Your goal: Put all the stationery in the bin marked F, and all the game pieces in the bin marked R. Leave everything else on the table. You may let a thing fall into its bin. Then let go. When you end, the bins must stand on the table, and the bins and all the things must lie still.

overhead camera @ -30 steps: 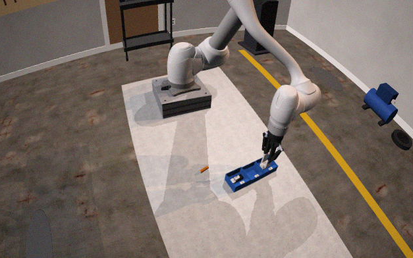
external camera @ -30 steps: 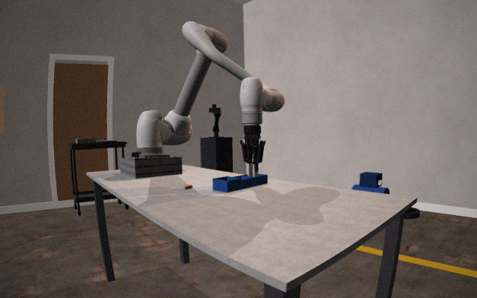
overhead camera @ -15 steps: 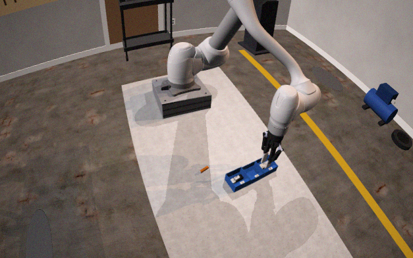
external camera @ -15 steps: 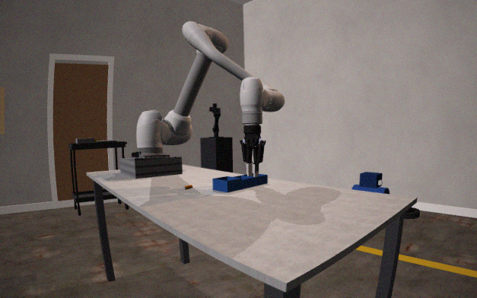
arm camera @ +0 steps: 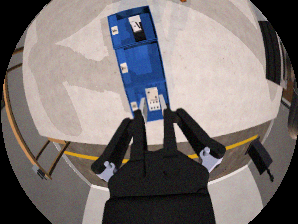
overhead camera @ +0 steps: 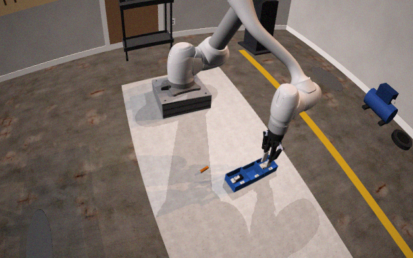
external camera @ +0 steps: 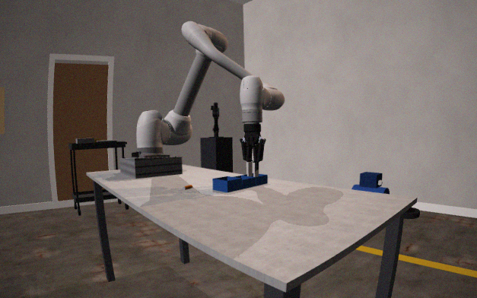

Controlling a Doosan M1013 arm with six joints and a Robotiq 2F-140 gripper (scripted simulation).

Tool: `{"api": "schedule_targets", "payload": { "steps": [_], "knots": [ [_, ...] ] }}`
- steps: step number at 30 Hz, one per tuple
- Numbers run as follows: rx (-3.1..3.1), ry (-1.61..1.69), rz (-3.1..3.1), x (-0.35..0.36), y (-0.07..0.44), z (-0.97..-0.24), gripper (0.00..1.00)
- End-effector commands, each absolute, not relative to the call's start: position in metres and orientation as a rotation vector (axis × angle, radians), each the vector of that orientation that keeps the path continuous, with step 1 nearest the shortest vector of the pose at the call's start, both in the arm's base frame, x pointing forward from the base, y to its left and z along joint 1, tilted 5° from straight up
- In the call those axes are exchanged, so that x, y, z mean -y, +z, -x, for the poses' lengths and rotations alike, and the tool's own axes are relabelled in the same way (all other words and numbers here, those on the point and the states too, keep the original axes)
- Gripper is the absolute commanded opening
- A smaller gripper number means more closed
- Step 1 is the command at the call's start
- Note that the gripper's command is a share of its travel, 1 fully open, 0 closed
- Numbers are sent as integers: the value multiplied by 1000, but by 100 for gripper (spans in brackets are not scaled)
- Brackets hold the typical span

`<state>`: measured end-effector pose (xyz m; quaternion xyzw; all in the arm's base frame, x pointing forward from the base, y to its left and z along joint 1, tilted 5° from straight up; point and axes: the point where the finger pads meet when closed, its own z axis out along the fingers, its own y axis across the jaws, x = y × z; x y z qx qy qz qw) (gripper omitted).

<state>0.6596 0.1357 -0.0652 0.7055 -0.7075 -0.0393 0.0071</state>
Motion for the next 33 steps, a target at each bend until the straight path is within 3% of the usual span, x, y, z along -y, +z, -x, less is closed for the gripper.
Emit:
{"api": "schedule_targets", "payload": {
  "steps": [1,26,27,33],
  "knots": [
    [2213,-123,-2207,-136,-61,-660,19],
    [2213,-123,-2207,-134,-28,-662,19],
    [2213,-123,-2207,-134,-24,-662,100],
    [2213,-123,-2207,-133,-8,-663,100]
  ]
}}
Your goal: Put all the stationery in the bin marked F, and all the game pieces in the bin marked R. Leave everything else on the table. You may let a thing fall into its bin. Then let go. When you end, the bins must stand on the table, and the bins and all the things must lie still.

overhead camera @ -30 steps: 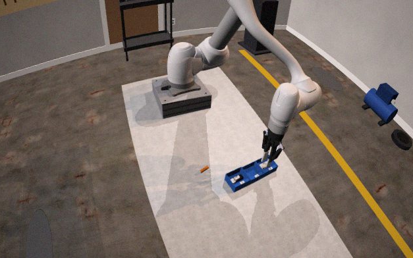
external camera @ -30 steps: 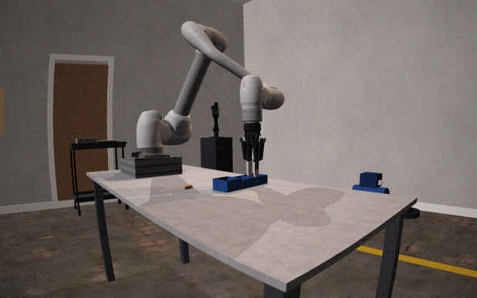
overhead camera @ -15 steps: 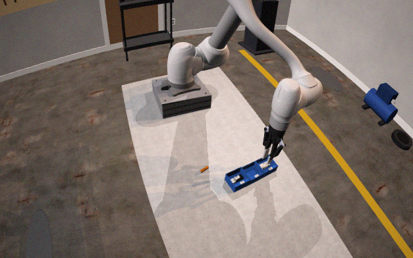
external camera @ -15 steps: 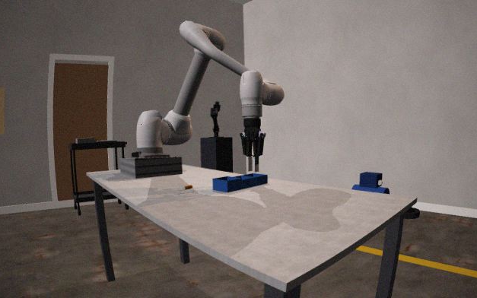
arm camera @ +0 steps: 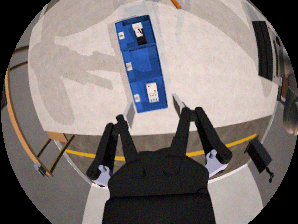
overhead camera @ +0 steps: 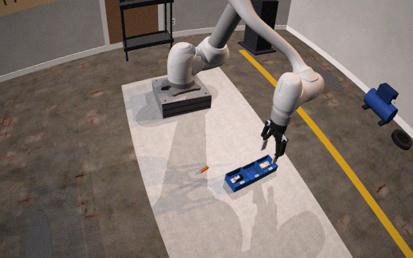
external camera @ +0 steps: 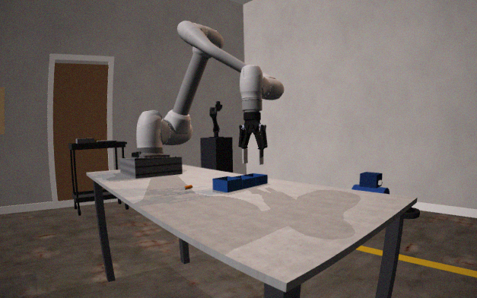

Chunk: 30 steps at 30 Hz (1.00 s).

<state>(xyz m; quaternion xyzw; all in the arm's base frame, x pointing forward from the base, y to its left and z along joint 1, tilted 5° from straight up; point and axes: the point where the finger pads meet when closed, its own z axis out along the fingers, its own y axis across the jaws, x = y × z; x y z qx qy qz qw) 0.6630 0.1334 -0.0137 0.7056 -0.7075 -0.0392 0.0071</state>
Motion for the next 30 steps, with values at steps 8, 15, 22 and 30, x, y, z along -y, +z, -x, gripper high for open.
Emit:
{"api": "schedule_targets", "payload": {
  "steps": [8,15,22,30],
  "knots": [
    [2213,-123,-2207,-132,24,-665,100],
    [2213,-123,-2207,-131,48,-667,100],
    [2213,-123,-2207,-129,72,-669,100],
    [2213,-123,-2207,-129,91,-670,100]
  ]
}}
